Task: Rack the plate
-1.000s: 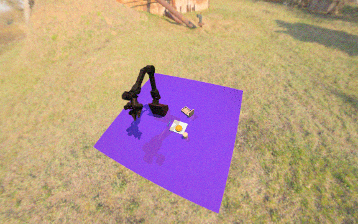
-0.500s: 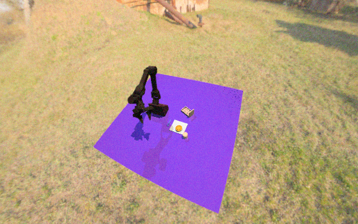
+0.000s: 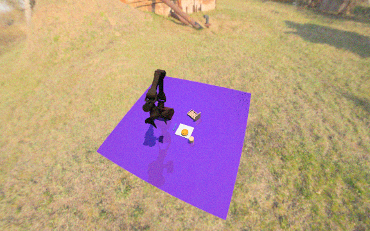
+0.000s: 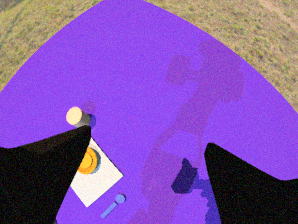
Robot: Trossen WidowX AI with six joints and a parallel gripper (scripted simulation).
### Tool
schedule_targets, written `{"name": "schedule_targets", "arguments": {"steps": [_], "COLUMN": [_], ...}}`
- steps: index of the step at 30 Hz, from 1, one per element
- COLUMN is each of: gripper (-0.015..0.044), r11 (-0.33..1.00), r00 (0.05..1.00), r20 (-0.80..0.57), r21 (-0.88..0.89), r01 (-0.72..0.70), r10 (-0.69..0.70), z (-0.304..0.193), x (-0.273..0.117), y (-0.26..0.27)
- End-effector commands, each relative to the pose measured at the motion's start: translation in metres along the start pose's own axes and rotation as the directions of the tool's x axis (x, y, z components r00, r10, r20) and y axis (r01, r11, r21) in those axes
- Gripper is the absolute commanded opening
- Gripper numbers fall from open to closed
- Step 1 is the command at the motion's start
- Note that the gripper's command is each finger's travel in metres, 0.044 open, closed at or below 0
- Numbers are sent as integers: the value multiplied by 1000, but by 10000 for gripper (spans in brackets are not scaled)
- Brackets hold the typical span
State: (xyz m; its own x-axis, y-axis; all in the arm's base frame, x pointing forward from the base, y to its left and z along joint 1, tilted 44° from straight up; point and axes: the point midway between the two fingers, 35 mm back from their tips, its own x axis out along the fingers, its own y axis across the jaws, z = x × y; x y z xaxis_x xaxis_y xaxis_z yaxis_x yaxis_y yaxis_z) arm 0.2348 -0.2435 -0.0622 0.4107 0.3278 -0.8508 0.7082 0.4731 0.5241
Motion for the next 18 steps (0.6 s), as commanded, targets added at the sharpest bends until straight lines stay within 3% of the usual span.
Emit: {"name": "schedule_targets", "arguments": {"steps": [1, 18], "gripper": [400, 400], "r11": [996, 849], "r00": [998, 926], "r20": [-58, -373], "r21": [-90, -506], "r01": [0, -152], "r10": [-6, -57], "z": [-2, -33], "x": [8, 44], "y": [14, 92]}}
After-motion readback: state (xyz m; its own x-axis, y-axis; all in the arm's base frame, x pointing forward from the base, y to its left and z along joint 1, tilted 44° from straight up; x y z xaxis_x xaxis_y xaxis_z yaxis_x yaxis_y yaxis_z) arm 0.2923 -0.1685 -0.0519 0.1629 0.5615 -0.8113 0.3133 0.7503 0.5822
